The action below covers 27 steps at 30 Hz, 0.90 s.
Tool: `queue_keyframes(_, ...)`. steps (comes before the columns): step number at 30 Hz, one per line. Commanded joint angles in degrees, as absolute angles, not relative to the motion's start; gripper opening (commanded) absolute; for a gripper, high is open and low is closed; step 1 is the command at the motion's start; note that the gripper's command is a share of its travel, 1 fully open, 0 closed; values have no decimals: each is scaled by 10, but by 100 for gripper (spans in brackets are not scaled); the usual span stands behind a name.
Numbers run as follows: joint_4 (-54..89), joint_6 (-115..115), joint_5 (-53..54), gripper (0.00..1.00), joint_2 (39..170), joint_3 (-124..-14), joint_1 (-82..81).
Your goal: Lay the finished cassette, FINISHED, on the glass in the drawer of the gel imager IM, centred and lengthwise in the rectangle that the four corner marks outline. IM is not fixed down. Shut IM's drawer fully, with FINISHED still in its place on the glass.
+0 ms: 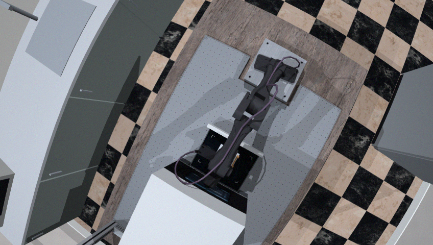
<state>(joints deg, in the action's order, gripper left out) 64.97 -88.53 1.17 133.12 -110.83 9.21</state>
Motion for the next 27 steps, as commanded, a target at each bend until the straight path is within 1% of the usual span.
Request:
queue_keyframes(1,645,-889,4,0,1326,-1103,86)
queue_keyframes(27,629,-889,4,0,1335,-1097,86)
